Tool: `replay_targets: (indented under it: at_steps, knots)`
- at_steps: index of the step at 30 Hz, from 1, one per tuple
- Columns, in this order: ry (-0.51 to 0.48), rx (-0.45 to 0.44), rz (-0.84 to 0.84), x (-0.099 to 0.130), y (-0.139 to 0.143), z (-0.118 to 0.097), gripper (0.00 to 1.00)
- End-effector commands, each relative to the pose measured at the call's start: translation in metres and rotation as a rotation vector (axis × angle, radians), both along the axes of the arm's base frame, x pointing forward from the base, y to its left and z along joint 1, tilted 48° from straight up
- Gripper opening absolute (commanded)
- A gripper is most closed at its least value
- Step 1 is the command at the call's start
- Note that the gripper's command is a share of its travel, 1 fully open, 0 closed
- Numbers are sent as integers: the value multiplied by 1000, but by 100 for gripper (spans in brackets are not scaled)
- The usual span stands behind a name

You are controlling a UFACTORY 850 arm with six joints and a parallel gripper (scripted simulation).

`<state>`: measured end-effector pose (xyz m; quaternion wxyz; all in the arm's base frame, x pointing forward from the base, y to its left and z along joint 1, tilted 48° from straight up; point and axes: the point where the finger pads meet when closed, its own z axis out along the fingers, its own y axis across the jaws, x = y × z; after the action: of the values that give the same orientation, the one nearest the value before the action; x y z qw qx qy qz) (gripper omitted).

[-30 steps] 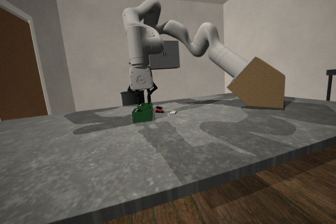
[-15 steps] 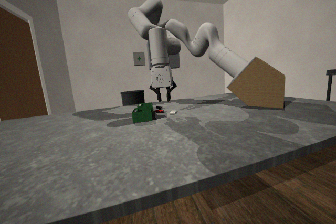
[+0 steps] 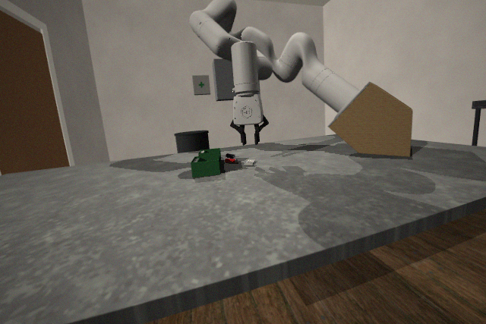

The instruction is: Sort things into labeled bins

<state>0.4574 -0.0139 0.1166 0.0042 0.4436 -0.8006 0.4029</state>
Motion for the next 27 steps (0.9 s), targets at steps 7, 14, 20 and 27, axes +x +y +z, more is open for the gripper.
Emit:
replay_targets:
  at_steps: [7,14,20,27]
  knots:
    - [-1,0,1,5,1,2,41]
    - [-1,0,1,6,2,2,41]
    - [-1,0,1,6,2,2,41]
    - [0,0,1,12,-9,-9,41]
